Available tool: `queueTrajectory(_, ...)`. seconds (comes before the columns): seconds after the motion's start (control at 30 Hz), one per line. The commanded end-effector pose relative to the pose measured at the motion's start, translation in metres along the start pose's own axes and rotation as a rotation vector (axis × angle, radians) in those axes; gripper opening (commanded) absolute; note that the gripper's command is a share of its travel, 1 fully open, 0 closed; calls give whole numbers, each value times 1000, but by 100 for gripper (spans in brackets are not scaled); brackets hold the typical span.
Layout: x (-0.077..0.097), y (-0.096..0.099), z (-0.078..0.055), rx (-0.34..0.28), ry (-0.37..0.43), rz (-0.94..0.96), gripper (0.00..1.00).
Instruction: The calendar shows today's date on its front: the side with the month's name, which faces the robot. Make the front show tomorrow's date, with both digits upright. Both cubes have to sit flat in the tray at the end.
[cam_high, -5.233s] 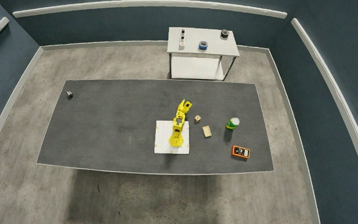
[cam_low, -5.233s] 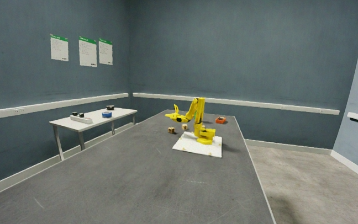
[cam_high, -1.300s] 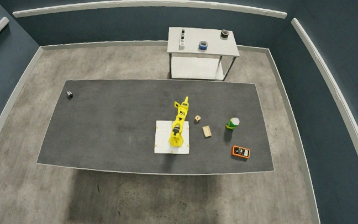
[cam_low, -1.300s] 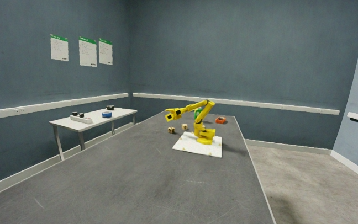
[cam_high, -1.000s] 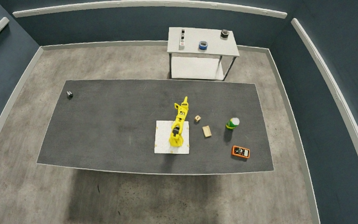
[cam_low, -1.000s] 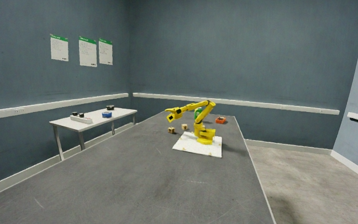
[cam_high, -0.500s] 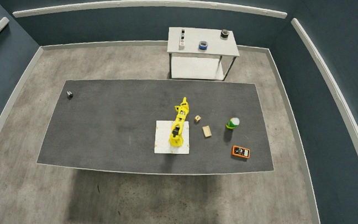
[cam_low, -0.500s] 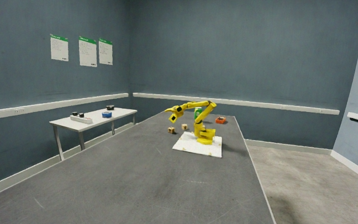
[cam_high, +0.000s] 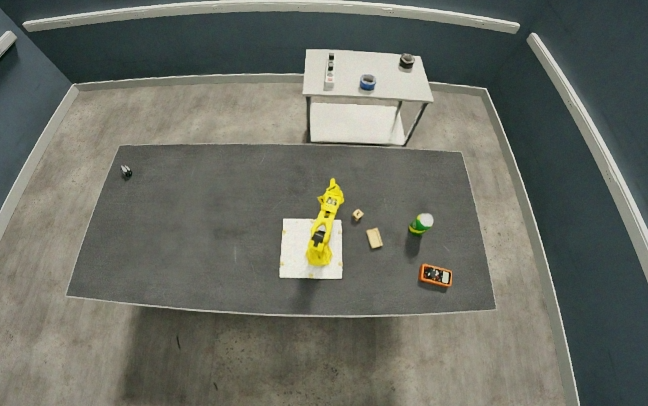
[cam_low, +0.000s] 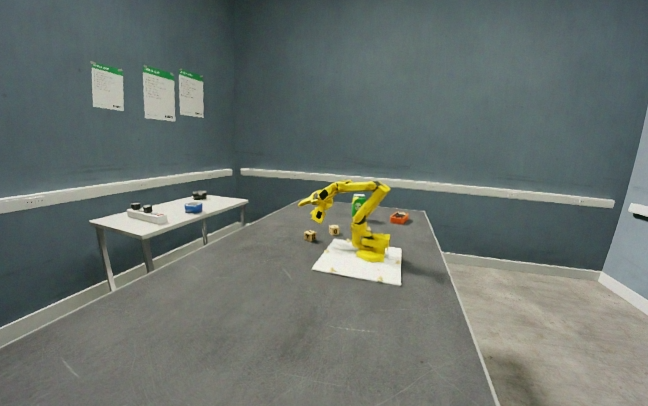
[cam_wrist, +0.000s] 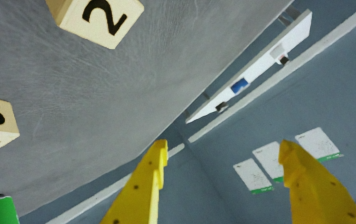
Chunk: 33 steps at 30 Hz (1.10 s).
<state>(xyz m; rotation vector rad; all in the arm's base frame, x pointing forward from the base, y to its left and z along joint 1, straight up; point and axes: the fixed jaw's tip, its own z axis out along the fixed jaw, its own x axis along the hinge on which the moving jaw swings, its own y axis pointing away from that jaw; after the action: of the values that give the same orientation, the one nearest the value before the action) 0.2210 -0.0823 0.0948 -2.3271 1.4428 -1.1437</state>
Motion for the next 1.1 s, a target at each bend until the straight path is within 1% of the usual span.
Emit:
queueTrajectory(0.0,-3,7,2,-60,-143,-137,35)
queueTrajectory(0.23,-8,15,6,-133,-236,-249,35)
queueTrajectory(0.3,-8,15,6,-133,-236,-249,35)
queueTrajectory(0.33,-10,18,8,-162,-280,-299,35)
queueTrajectory(0.6,-15,25,12,-227,-403,-426,35)
queueTrajectory(0.8,-18,30,15,-265,-498,-514,35)
queueTrajectory(0.87,-18,30,15,-265,-498,-514,35)
queueTrajectory(0.9,-19,32,17,-280,-545,-553,35)
queueTrajectory(1.07,-20,35,20,-301,-622,-610,35)
